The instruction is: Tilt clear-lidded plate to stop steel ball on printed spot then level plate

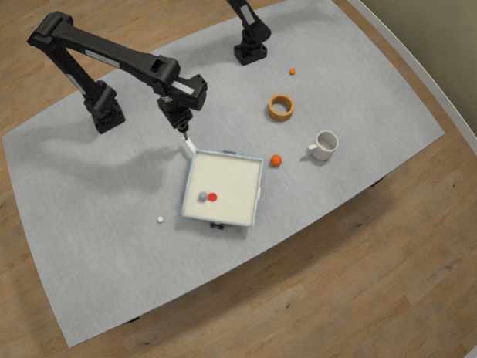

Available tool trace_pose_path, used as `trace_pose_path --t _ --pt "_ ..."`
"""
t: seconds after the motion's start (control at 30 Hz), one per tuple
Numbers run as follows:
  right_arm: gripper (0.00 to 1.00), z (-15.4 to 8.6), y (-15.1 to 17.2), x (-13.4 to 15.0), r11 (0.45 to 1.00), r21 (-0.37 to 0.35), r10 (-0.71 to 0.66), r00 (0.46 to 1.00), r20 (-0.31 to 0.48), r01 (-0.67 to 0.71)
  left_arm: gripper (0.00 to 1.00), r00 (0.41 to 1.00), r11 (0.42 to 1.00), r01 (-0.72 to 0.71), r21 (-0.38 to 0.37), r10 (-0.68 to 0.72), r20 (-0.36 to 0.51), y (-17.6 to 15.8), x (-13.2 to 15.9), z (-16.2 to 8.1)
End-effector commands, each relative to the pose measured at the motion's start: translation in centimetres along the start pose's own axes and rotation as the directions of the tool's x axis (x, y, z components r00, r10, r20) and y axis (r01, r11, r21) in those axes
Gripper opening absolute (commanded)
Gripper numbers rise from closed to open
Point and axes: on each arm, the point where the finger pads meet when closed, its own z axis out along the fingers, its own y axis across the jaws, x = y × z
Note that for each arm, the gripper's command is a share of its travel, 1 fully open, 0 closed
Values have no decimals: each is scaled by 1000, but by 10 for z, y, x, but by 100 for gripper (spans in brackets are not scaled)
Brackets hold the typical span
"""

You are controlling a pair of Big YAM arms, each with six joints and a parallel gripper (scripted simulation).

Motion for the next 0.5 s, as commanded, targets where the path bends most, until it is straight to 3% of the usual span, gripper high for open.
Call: trace_pose_path --t 0.0,0.23,0.27,0.47 --pt "57 -28 -15 -7 999 53 -11 1000 29 9 100 999 1000 -12 -9 13 39 7 -16 -5" --pt "57 -30 -15 -7 998 57 -11 999 32 9 100 999 1000 -12 -9 13 39 7 -16 -5" --pt "100 -30 -15 -7 998 57 -11 999 32 9 100 999 1000 -12 -9 13 39 7 -16 -5" --pt "100 -30 -15 -7 998 57 -11 999 32 9 100 999 1000 -12 -9 13 39 7 -16 -5"
